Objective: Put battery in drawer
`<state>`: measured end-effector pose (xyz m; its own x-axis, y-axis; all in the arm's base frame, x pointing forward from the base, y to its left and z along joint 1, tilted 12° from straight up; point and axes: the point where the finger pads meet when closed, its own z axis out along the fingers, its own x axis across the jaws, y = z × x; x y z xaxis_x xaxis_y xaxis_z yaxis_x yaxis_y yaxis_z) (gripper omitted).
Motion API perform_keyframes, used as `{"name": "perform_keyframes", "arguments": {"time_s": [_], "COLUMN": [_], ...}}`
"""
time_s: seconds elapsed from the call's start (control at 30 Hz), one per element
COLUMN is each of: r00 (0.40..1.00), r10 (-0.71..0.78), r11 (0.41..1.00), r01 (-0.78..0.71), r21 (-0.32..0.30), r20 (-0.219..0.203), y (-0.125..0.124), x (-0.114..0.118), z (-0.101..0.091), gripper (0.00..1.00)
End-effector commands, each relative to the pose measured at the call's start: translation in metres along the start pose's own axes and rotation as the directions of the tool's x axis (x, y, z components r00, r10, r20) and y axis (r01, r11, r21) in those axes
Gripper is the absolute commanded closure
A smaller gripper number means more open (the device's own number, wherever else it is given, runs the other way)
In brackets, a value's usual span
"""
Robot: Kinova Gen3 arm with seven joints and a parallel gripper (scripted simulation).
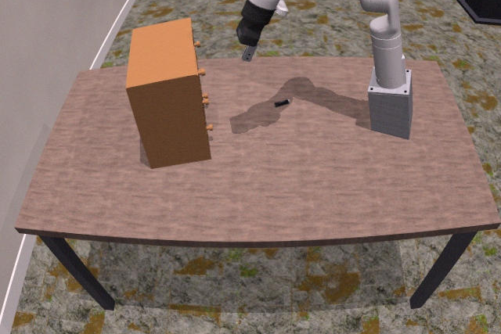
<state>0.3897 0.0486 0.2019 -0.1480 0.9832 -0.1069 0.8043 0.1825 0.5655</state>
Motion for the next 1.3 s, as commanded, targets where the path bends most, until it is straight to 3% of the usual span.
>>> {"name": "perform_keyframes", "arguments": {"time_s": [0.0, 0.53, 1.27], "r00": [1.000, 1.000, 1.000], "r10": [0.000, 0.000, 0.000], "r11": [1.000, 0.999, 0.985], "r01": [0.000, 0.000, 0.000], "r21": [0.001, 0.043, 0.173], "r20": [-0.002, -0.002, -0.002], "y": [0.001, -0.001, -0.008], "x": [0.001, 0.001, 0.001], "z": [-0.001, -0.013, -0.049], "gripper": [1.00, 1.00, 1.00]}}
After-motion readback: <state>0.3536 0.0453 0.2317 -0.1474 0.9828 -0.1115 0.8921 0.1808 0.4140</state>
